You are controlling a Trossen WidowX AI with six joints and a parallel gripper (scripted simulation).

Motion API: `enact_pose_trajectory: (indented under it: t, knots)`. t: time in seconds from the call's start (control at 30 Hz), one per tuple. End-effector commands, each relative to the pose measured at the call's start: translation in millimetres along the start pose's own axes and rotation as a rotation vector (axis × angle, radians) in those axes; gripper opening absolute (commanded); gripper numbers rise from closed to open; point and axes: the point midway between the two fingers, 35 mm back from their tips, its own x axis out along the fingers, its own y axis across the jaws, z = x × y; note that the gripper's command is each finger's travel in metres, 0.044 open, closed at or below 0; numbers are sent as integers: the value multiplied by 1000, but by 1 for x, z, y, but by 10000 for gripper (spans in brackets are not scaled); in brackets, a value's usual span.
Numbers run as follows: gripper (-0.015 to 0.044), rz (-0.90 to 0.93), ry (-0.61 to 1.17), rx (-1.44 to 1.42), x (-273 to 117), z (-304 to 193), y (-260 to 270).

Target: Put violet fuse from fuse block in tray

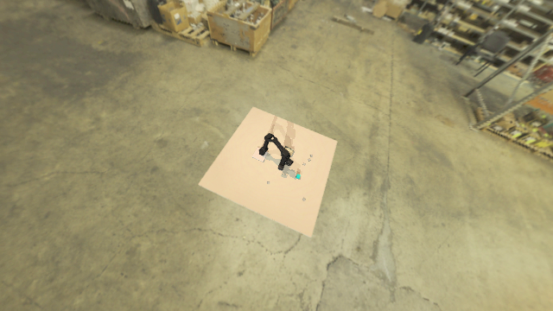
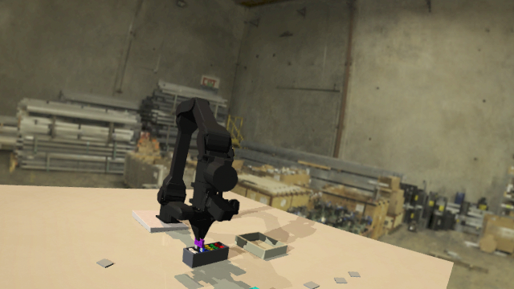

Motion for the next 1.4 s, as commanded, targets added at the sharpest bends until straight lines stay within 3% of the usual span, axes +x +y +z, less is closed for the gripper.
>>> enact_pose_trajectory:
  t: [0.0, 0.83, 1.37]
  knots:
    - [0, 3, -3, -3, -3, 1, 0]
    - [0, 3, -3, -2, -28, 1, 1]
    - [0, 9, -3, -2, -28, 26, 74]
